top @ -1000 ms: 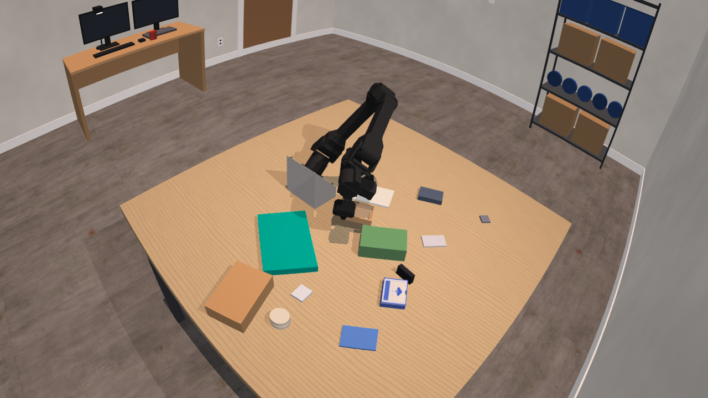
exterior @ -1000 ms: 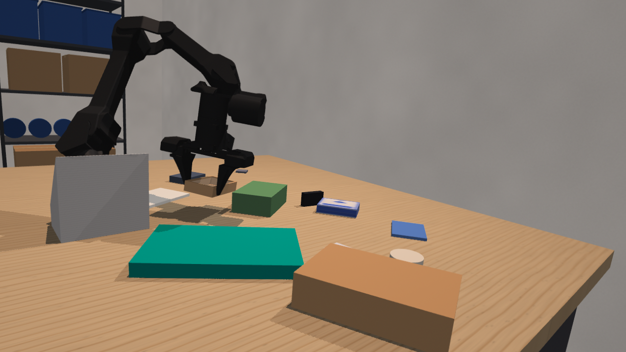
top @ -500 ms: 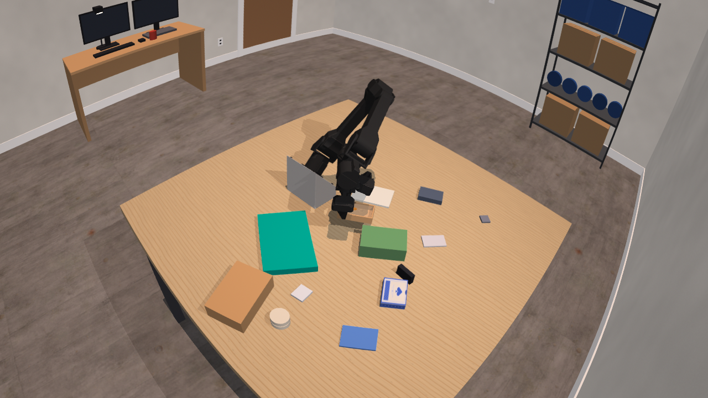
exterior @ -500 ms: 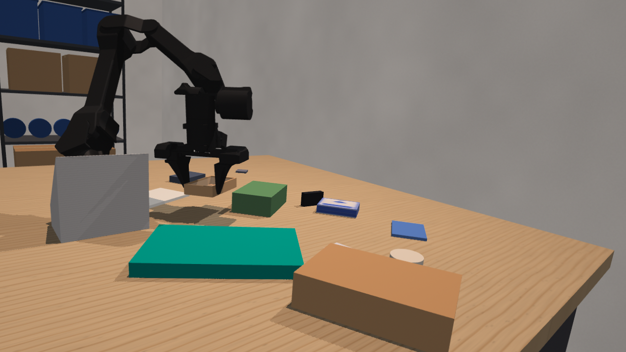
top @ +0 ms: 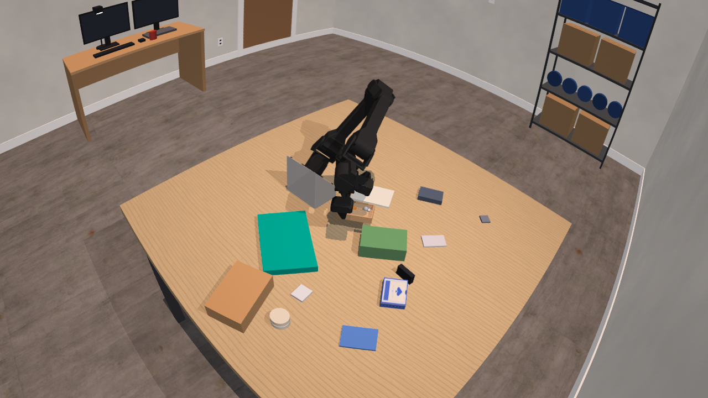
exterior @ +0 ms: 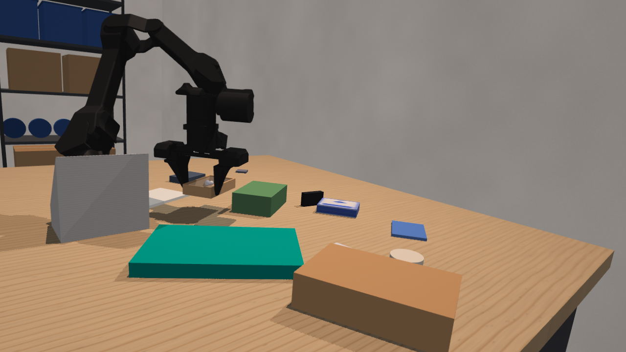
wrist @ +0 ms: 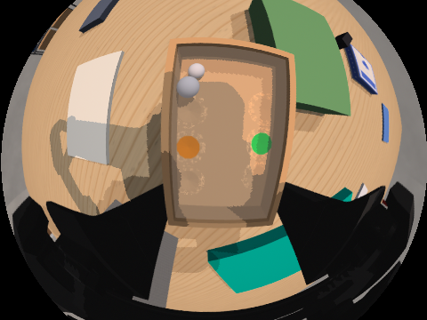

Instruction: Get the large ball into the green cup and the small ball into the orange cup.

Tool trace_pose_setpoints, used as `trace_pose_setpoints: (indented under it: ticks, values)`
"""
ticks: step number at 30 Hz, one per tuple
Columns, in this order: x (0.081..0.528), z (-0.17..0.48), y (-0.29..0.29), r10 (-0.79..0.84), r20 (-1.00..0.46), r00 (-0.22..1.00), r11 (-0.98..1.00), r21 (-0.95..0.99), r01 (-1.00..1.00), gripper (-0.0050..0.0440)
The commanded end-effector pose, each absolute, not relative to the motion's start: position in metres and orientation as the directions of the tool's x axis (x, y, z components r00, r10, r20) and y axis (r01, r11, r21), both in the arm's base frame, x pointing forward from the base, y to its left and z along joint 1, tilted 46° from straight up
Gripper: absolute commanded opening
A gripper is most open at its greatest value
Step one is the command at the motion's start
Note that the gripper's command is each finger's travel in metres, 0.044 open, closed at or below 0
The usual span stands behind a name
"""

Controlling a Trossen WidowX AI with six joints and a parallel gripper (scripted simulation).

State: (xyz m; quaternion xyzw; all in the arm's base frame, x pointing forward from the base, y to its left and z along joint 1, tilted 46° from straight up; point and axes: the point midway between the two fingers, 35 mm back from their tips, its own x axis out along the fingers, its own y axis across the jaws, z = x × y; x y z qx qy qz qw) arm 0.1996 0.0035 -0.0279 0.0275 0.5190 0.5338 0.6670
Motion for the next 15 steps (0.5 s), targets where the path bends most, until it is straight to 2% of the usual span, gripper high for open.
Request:
trace_pose_setpoints:
  ticks: [1, 15]
  values:
    - [0.2022, -0.0282, 0.0025, 0.754, -0.642, -0.139, 0.399, 0.616, -0.68, 0.0]
    - [0.2016, -0.028, 0.0029, 0.745, -0.657, -0.116, 0.42, 0.597, -0.684, 0.0]
